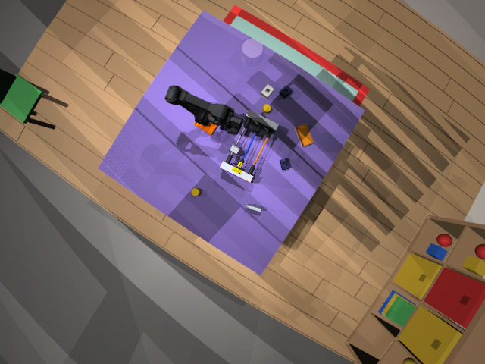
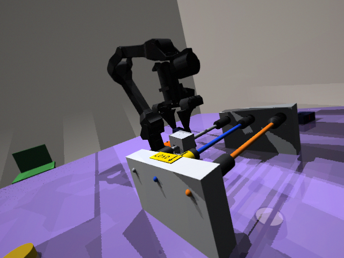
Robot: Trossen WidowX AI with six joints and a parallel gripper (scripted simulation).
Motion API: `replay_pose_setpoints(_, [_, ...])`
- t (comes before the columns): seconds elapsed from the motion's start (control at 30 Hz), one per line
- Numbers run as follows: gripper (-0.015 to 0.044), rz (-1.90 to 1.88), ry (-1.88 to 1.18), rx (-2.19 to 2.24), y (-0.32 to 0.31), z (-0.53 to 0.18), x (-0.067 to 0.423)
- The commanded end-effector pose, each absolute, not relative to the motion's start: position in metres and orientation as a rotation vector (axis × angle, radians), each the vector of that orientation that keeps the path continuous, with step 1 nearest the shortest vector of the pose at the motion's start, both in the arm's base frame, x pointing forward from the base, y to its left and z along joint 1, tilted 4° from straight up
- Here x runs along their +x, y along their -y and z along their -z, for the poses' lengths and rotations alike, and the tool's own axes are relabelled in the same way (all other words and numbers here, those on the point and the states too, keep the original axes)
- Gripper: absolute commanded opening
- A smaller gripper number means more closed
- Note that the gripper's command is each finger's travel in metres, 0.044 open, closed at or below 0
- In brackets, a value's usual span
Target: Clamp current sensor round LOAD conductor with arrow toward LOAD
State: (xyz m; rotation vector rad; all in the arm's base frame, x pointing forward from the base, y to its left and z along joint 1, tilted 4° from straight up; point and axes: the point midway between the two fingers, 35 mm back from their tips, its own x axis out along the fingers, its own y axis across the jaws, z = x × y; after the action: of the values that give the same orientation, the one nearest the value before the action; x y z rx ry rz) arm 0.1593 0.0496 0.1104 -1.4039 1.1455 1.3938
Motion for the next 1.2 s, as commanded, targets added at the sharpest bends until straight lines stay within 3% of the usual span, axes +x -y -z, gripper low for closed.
replay_pose_setpoints(0.0, [0.0,-1.39,-1.141,-1.401,-0.051,-0.127,0.162])
replay_pose_setpoints(0.5, [0.0,-1.366,-1.157,-1.377,-0.052,-0.168,0.162])
replay_pose_setpoints(1.17, [0.0,-0.83,-1.385,-0.896,-0.053,-0.174,0.162])
